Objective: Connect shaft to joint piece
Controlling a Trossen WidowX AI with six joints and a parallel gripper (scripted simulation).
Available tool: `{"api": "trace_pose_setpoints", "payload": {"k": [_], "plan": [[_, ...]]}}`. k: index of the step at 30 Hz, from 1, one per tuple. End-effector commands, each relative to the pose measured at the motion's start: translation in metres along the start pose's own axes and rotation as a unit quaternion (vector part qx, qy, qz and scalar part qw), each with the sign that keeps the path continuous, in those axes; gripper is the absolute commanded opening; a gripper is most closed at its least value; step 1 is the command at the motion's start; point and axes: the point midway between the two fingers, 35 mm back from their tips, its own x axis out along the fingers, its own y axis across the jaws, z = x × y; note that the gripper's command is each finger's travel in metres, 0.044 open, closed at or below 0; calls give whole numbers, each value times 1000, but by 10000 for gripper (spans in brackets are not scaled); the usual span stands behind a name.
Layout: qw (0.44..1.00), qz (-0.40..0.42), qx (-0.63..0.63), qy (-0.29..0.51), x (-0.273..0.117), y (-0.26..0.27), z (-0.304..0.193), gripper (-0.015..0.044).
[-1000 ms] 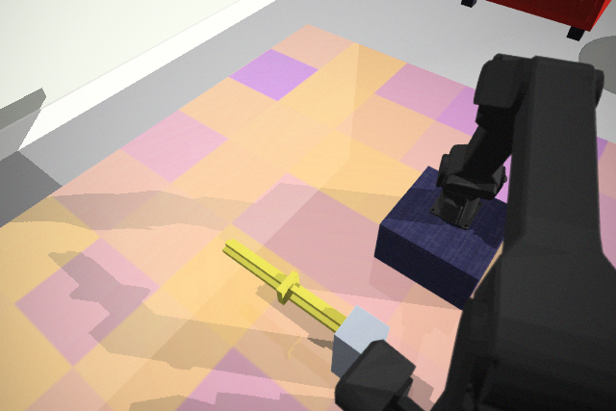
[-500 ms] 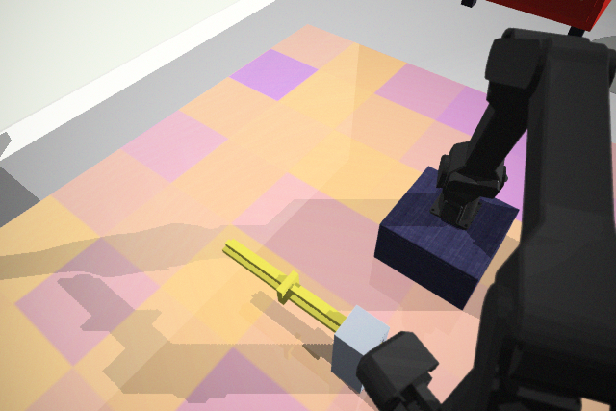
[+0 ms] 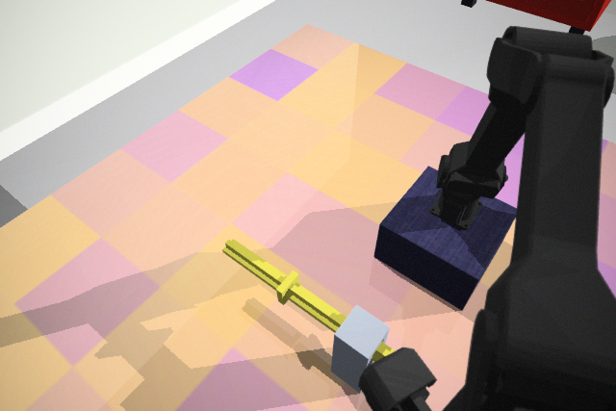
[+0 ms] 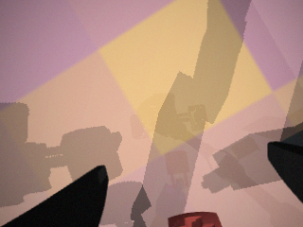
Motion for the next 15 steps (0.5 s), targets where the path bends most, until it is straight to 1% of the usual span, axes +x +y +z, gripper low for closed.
{"api": "trace_pose_setpoints", "payload": {"k": [1,7,10,15], "plan": [[1000,-4,1,1,18,-1,-4,440],[1000,-4,1,1,43,-3,-11,440],[1000,-4,1,1,43,-3,-14,440],[1000,-4,1,2,39,-1,-37,440]]}}
